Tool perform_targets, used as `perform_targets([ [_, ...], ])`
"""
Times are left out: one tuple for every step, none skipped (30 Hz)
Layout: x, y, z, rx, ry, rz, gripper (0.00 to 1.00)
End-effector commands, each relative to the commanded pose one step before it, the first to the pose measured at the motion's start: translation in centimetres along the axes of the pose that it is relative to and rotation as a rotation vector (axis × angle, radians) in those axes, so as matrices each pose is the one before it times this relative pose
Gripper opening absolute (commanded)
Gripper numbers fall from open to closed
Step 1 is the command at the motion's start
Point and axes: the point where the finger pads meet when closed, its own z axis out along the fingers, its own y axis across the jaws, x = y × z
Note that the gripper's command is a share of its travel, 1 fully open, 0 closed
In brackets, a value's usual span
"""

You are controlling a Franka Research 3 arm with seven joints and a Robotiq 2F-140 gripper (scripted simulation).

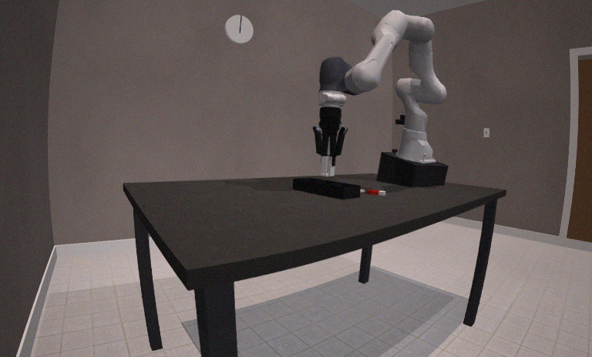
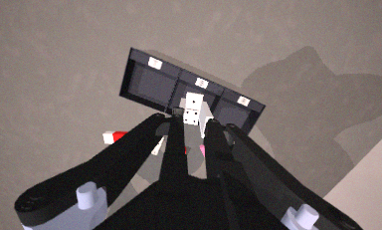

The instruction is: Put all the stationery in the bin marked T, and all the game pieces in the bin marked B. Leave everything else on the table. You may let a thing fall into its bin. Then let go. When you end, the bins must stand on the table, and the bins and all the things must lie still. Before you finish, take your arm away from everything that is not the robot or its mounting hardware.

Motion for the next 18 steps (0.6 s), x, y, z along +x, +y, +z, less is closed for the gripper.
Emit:
perform_targets([
  [-0.046, 0.120, 0.078, 0.00487, -0.00256, -0.15695, 0.13],
  [0.000, 0.000, 0.000, -0.00033, -0.00062, -0.01957, 0.13],
  [0.000, 0.000, 0.000, -0.00035, -0.00091, -0.01848, 0.13],
  [0.000, 0.000, 0.000, -0.00038, -0.00111, -0.01769, 0.13],
  [0.000, 0.000, 0.000, -0.00040, -0.00124, -0.01718, 0.13],
  [0.000, 0.000, 0.000, 0.00000, 0.00000, 0.00000, 0.13],
  [0.000, 0.000, 0.000, 0.00000, 0.00000, 0.00000, 0.13],
  [0.000, 0.000, 0.000, -0.00086, -0.00328, -0.04394, 0.13],
  [0.000, 0.000, 0.000, -0.00030, -0.00124, -0.01689, 0.13],
  [0.000, 0.000, 0.000, -0.00023, -0.00131, -0.01718, 0.13],
  [0.000, 0.000, 0.000, -0.00019, -0.00135, -0.01729, 0.13],
  [0.000, 0.000, 0.000, -0.00016, -0.00138, -0.01738, 0.13],
  [0.000, 0.000, 0.000, -0.00015, -0.00139, -0.01745, 0.13],
  [0.000, 0.000, 0.000, -0.00015, -0.00139, -0.01750, 0.13],
  [0.000, 0.000, 0.000, -0.00015, -0.00139, -0.01753, 0.13],
  [0.000, 0.000, 0.000, -0.00016, -0.00139, -0.01755, 0.13],
  [0.000, 0.000, 0.000, -0.00016, -0.00137, -0.01756, 0.13],
  [0.000, 0.000, 0.000, -0.00017, -0.00134, -0.01757, 0.13],
])
